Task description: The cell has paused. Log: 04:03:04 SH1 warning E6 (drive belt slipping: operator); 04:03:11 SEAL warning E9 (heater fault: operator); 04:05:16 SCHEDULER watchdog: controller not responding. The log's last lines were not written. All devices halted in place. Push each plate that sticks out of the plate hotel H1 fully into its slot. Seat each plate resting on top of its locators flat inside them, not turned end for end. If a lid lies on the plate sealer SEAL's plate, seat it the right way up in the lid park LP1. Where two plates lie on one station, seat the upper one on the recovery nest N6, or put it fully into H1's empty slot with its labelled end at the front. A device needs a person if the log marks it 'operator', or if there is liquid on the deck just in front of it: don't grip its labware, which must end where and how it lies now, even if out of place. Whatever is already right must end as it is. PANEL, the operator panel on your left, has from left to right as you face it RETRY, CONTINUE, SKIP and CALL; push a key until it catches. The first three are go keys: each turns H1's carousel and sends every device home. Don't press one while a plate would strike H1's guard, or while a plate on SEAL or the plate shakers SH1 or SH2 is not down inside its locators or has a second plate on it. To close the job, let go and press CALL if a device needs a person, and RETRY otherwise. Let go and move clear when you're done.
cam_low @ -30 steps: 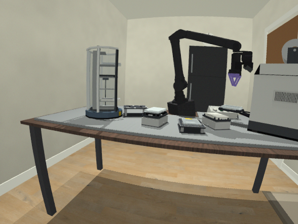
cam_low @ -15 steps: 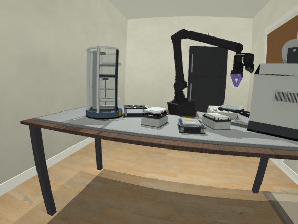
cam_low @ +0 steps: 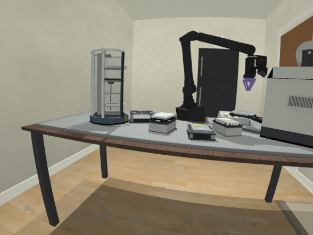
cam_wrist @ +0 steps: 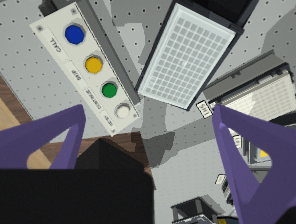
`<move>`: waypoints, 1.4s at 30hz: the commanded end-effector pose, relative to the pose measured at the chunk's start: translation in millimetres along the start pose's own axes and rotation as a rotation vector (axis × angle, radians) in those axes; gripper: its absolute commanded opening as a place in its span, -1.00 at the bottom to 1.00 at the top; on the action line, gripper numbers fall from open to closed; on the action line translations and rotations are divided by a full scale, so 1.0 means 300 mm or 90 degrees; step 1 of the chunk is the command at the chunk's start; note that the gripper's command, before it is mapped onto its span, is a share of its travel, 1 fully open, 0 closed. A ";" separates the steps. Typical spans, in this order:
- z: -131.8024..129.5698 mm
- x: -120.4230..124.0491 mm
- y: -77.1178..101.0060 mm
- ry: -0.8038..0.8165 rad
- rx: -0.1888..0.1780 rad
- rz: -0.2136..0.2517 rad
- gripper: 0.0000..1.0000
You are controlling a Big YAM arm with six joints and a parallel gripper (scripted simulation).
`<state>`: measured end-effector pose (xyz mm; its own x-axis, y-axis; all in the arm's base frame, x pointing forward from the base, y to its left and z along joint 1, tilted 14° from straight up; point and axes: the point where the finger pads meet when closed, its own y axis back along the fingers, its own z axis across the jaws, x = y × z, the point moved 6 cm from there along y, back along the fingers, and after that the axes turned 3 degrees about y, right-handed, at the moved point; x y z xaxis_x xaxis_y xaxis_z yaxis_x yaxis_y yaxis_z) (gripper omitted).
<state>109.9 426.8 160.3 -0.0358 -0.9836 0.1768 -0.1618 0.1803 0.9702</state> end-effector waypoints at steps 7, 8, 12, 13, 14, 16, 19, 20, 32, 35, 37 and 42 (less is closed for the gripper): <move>-0.022 -0.054 0.059 0.140 0.009 -0.036 1.00; -0.022 -0.054 0.059 0.155 0.009 -0.036 1.00; -0.022 -0.054 0.058 0.214 0.011 -0.036 1.00; -0.022 -0.054 0.058 0.229 0.011 -0.036 1.00; -0.022 -0.054 0.058 0.244 0.011 -0.035 1.00; -0.022 -0.054 0.058 0.273 0.012 -0.035 1.00; -0.022 -0.053 0.058 0.288 0.013 -0.035 1.00; -0.022 -0.053 0.058 0.303 0.013 -0.035 1.00; -0.022 -0.053 0.058 0.481 0.018 -0.033 1.00; -0.022 -0.053 0.058 0.496 0.018 -0.033 1.00; -0.022 -0.053 0.058 0.526 0.019 -0.033 1.00; -0.022 -0.053 0.058 0.600 0.021 -0.032 1.00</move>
<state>109.9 426.8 160.3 0.7153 -0.6559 0.2412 -0.1619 0.1801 0.9702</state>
